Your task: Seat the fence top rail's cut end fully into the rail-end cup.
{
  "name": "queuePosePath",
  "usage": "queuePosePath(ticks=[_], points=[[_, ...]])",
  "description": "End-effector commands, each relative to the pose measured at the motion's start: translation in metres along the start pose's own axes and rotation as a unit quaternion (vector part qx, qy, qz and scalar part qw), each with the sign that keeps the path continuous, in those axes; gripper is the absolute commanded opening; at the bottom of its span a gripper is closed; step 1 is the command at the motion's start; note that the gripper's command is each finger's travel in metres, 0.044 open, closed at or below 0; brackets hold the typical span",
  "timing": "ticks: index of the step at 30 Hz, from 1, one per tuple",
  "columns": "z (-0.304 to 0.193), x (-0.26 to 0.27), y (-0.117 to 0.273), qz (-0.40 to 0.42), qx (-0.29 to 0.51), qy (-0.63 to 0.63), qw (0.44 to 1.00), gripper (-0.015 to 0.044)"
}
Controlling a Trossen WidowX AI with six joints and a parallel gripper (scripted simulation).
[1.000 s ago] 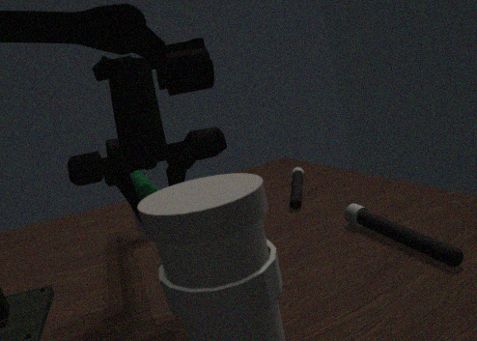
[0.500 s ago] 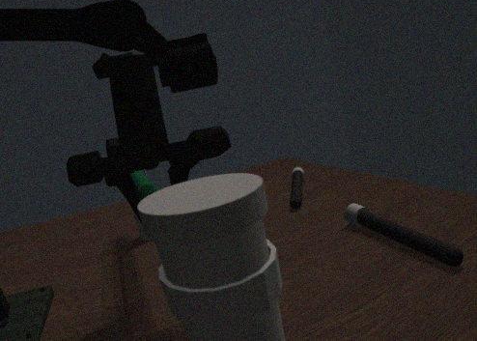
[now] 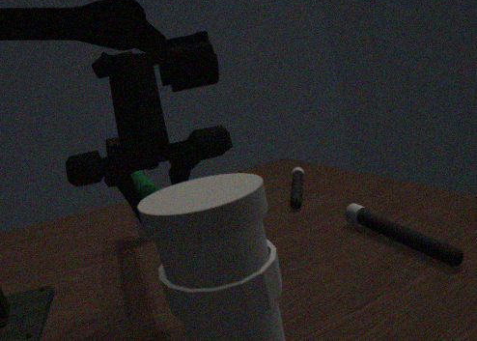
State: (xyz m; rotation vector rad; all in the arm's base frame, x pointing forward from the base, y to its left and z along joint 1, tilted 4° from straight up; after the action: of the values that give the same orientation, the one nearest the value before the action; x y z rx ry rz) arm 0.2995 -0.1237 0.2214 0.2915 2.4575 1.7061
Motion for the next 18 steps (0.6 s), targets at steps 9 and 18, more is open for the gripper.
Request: queuePosePath(ticks=[9, 18], points=[[0.002, 0.000, 0.003, -0.001, 0.000, 0.000, 1.000, 0.0289], [0.022, 0.002, 0.037, 0.000, -0.002, 0.000, 1.000, 0.0440]])
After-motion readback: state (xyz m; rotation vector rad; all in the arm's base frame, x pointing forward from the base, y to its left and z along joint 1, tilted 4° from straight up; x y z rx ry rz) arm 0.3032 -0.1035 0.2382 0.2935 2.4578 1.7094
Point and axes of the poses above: the point midway between the two fingers, 35 mm back from their tips, its own y axis back along the fingers, its own x axis across the jaws, z = x × y, the point moved 7 cm from there along y, back along the fingers, and after that the axes turned 3 degrees about -y, right-handed, at the moved point
